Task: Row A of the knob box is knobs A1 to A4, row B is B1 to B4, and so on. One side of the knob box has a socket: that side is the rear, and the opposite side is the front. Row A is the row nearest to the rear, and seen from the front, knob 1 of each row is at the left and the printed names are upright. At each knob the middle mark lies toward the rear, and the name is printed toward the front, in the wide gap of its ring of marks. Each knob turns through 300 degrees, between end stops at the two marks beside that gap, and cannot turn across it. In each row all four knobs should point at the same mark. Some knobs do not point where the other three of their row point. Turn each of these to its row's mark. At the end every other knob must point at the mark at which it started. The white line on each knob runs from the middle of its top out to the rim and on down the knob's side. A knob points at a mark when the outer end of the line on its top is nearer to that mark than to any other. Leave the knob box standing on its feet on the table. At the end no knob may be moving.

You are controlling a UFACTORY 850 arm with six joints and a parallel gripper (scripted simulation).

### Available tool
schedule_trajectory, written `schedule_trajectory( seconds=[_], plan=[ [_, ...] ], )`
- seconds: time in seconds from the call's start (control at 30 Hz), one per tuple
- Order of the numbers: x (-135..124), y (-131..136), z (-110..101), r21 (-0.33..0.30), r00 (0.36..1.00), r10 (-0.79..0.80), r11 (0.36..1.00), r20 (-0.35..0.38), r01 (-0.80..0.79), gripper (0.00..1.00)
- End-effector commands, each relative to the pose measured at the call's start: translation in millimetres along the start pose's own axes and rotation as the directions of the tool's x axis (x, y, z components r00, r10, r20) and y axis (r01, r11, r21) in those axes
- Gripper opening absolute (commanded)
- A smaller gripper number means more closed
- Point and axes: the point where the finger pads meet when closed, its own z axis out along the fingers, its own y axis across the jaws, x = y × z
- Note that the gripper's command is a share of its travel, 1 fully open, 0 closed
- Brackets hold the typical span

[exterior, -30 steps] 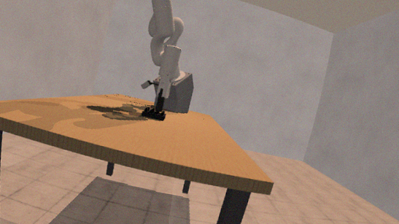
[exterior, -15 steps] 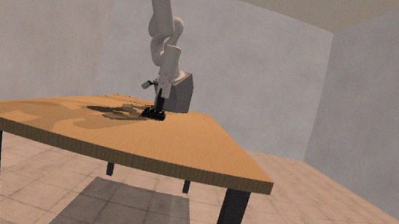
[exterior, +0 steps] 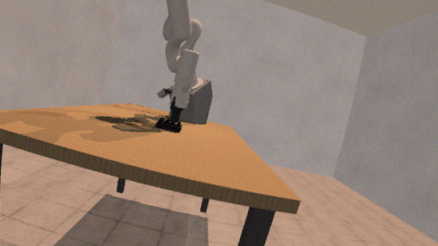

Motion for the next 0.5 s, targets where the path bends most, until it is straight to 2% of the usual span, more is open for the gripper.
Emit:
schedule_trajectory(
  seconds=[0.0, 0.2, 0.4, 0.47],
  plan=[
    [-0.2, -0.3, -0.2, 0.005, 0.995, 0.095, 0.995, 0.007, -0.095, 0.08],
    [-0.2, -0.3, -0.2, 0.004, 0.969, 0.245, 0.969, 0.007, -0.245, 0.08],
    [-0.2, -0.3, -0.2, 0.002, 0.917, 0.399, 0.917, 0.008, -0.399, 0.08],
    [-0.2, -0.3, -0.2, 0.002, 0.917, 0.399, 0.917, 0.008, -0.399, 0.08]
  ],
)
